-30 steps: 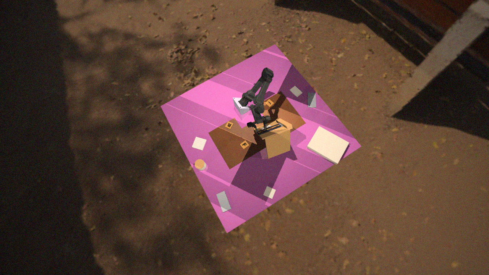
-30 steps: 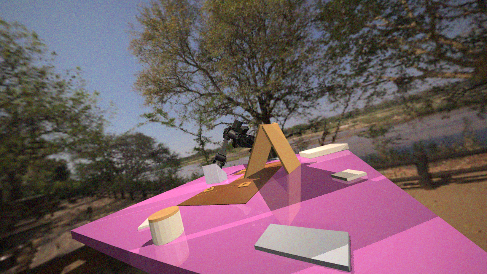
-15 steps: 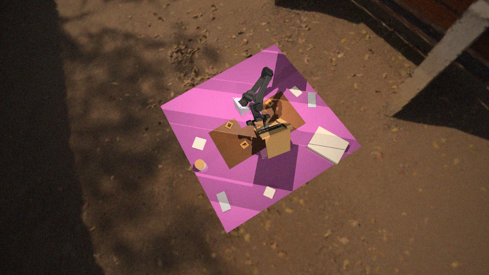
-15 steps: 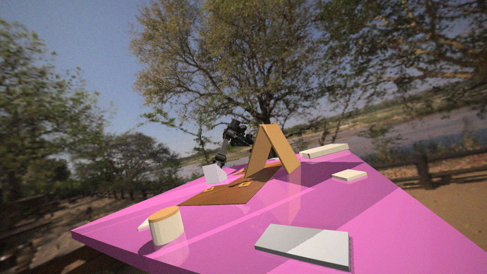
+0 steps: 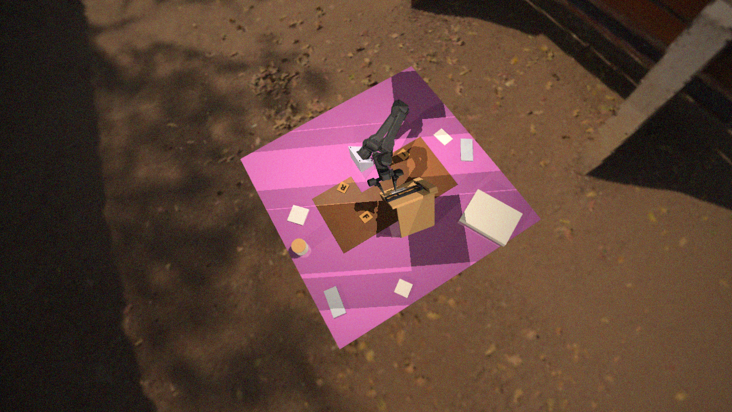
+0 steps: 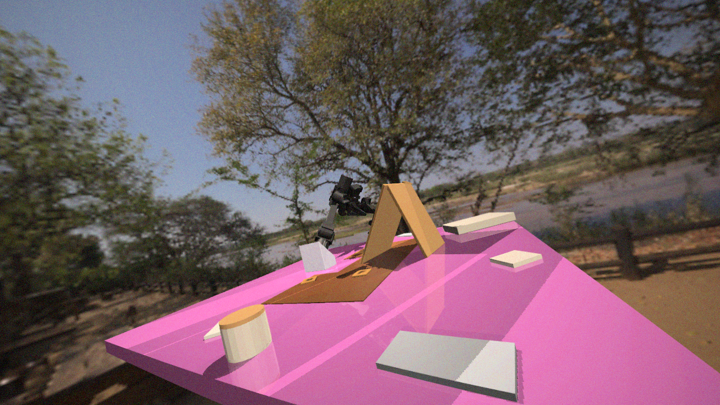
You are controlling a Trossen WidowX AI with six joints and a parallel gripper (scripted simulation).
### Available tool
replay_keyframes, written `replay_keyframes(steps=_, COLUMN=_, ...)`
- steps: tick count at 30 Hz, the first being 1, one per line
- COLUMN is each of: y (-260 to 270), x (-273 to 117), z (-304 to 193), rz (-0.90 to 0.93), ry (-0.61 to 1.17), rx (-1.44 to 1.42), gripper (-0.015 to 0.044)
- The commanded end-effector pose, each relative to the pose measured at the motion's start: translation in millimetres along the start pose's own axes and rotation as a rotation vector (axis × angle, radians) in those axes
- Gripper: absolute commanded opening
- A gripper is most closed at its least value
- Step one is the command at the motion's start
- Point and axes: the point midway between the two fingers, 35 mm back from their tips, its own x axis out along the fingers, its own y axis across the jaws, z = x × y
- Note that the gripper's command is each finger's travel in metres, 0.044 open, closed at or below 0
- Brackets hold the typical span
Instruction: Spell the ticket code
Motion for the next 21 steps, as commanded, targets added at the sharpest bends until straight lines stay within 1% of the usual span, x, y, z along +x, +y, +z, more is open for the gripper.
replay_keyframes(steps=1, y=0.8, x=-3.2, z=0.3, rz=0.003, ry=-0.002, rx=-0.005, gripper=0.0295)
replay_keyframes(steps=21, y=2.1, x=-13.7, z=0.7, rz=0.003, ry=-0.001, rx=-0.004, gripper=0.0295)
